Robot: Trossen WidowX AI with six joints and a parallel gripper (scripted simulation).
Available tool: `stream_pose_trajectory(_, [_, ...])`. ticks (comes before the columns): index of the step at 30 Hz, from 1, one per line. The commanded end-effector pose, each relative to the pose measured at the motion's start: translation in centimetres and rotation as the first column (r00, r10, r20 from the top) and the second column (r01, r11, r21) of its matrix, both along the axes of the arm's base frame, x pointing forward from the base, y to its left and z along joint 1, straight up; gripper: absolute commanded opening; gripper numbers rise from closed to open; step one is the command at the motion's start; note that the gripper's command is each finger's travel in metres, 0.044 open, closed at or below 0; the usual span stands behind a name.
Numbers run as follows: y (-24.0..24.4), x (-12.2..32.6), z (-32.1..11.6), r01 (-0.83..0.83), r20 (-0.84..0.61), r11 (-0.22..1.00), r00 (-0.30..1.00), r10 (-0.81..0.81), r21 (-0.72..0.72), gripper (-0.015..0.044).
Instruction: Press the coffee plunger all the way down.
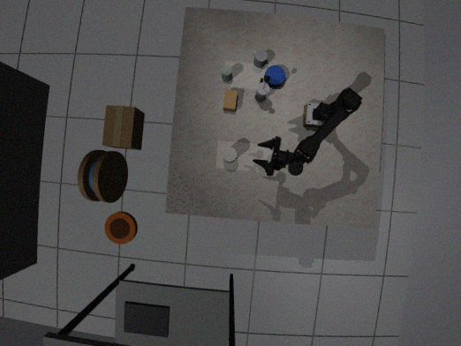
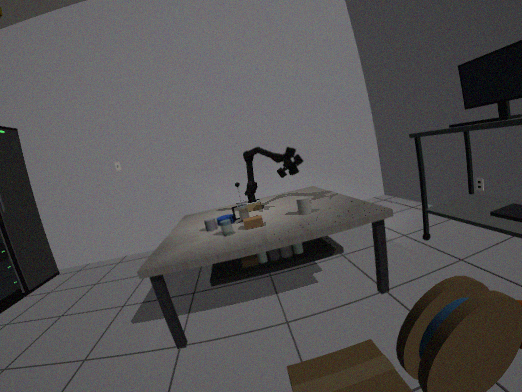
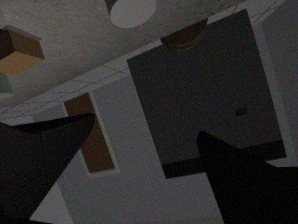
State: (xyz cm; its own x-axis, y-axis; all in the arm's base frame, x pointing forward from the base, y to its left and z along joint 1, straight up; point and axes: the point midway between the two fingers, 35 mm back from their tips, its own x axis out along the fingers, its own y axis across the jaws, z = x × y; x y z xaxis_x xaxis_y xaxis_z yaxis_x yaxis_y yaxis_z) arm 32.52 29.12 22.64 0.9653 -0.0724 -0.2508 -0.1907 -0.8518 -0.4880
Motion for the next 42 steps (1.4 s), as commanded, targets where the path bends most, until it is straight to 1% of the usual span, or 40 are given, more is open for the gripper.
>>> stream_pose_trajectory(1, [-6.2,3.1,1.2,0.138,-0.059,0.930,0.990,-0.125,0.341,0.0440])
stream_pose_trajectory(5, [-10.8,4.5,2.1,0.242,-0.116,0.789,0.970,-0.214,0.564,0.0440])
stream_pose_trajectory(10, [-16.6,5.1,3.3,0.341,-0.195,0.533,0.930,-0.311,0.775,0.0440])
stream_pose_trajectory(14, [-21.2,4.7,4.1,0.384,-0.274,0.268,0.889,-0.368,0.884,0.0440])
stream_pose_trajectory(16, [-23.4,4.2,4.5,0.388,-0.320,0.107,0.863,-0.390,0.916,0.0440])
stream_pose_trajectory(19, [-26.5,3.1,5.0,0.367,-0.391,-0.138,0.824,-0.411,0.920,0.0440])
stream_pose_trajectory(22, [-29.2,1.7,5.4,0.317,-0.458,-0.364,0.786,-0.415,0.876,0.0440])
stream_pose_trajectory(25, [-31.5,0.0,5.8,0.236,-0.522,-0.576,0.753,-0.401,0.783,0.0440])
stream_pose_trajectory(29, [-34.0,-2.4,6.2,0.099,-0.592,-0.787,0.718,-0.367,0.609,0.0440])
stream_pose_trajectory(30, [-34.5,-3.1,6.3,0.062,-0.606,-0.827,0.711,-0.356,0.559,0.0440])
stream_pose_trajectory(32, [-35.1,-3.8,6.4,0.017,-0.621,-0.868,0.705,-0.342,0.496,0.0440])
stream_pose_trajectory(36, [-35.2,-3.8,5.5,0.010,-0.623,-0.873,0.704,-0.340,0.488,0.0440])
stream_pose_trajectory(42, [-35.2,-3.7,0.9,0.010,-0.623,-0.873,0.704,-0.340,0.487,0.0440])
